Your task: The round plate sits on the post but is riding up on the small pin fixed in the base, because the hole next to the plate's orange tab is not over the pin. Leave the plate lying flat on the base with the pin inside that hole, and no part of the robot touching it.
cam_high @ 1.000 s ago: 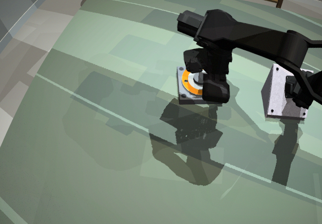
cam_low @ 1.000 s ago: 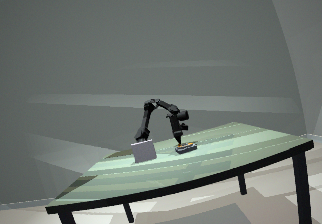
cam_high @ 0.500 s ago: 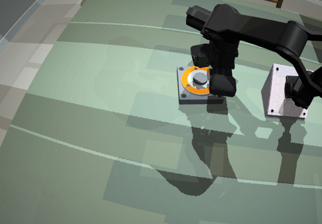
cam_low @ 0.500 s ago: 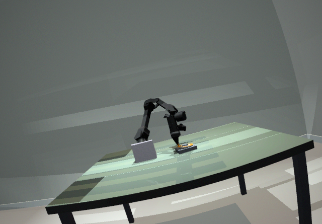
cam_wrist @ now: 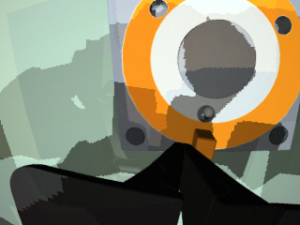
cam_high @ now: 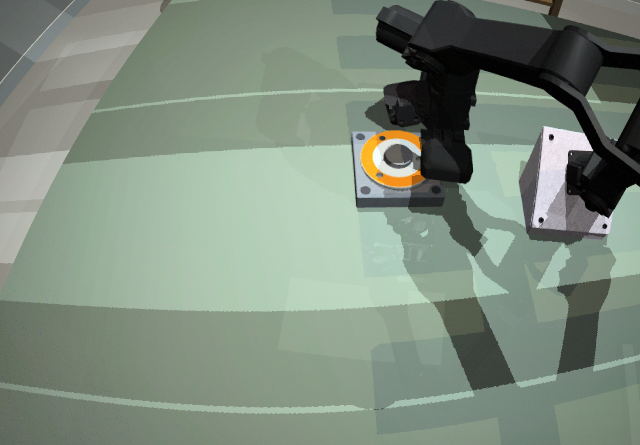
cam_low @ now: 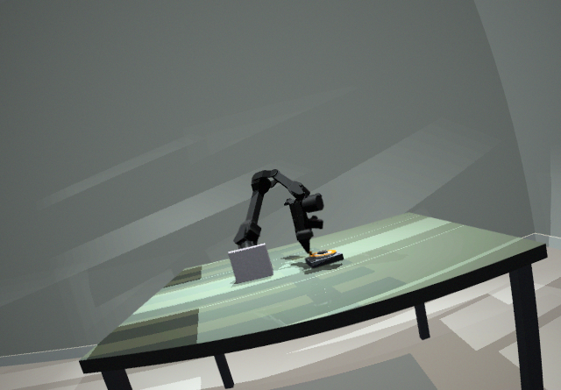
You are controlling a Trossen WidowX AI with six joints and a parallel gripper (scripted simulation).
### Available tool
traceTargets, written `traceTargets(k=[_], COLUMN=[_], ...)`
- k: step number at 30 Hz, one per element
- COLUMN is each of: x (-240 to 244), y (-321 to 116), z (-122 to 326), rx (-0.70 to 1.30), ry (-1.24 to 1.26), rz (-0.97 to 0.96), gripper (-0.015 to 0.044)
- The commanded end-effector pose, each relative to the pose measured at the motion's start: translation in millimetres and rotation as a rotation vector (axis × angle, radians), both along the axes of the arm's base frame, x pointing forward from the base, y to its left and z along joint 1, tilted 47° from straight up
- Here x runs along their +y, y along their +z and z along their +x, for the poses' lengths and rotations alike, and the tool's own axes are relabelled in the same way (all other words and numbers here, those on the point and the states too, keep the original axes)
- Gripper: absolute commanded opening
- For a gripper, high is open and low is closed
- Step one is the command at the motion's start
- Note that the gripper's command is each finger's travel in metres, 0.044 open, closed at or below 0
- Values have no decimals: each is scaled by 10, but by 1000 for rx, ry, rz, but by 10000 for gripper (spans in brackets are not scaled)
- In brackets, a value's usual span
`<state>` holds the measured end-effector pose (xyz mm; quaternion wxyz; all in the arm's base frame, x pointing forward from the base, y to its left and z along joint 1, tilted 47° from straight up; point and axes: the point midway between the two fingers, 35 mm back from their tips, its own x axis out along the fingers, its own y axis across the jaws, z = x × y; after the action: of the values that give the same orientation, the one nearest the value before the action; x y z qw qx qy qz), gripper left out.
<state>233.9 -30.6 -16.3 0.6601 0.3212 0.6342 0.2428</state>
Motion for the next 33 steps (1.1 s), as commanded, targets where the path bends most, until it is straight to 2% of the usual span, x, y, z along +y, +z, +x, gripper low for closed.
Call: traceTargets(k=[1, 10, 19, 33], x=[-29, -53, -353, -299], y=[-26, -70, 233, 175], z=[-4, -10, -58, -44], rx=[-5, -5, -4, -1], ry=[4, 4, 4, -3], rz=[-5, -6, -8, -4], gripper=[0, 0, 0, 0])
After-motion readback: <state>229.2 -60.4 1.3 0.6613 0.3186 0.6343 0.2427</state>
